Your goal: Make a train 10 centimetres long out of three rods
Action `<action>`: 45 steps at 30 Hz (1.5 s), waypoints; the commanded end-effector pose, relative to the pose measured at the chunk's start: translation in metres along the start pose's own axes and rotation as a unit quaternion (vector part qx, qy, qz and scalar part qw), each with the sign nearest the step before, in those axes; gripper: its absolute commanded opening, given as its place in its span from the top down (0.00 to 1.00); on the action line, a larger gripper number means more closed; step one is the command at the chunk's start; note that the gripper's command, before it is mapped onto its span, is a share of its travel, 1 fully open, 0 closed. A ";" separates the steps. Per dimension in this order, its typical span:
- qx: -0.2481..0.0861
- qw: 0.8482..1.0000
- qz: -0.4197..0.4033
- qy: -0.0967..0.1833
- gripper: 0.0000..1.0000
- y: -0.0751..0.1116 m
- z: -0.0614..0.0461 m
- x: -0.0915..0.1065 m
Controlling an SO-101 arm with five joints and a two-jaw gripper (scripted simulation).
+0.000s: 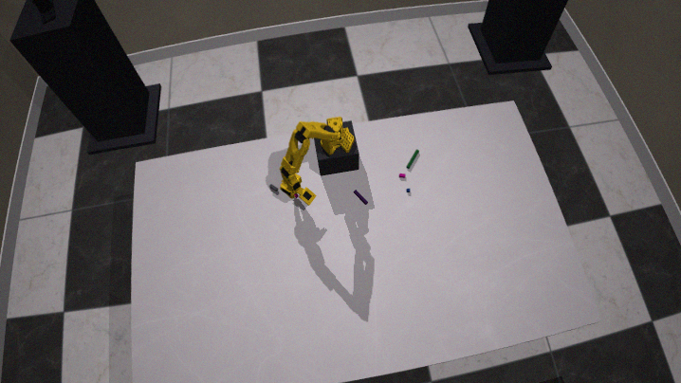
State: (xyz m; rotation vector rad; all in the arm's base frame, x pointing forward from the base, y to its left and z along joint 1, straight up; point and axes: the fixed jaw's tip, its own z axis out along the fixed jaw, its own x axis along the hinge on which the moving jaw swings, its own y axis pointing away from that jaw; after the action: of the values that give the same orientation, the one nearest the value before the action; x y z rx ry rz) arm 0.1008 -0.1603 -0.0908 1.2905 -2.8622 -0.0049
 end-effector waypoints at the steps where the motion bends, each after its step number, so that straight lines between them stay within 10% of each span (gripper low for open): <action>1: -0.001 1.000 0.005 -0.001 1.00 0.000 0.001 0.000; 45: 0.001 1.000 0.004 0.000 1.00 -0.001 0.009 0.000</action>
State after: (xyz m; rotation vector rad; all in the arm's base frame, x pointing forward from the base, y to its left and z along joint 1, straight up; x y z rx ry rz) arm 0.1006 -0.1599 -0.0984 1.2903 -2.8618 -0.0088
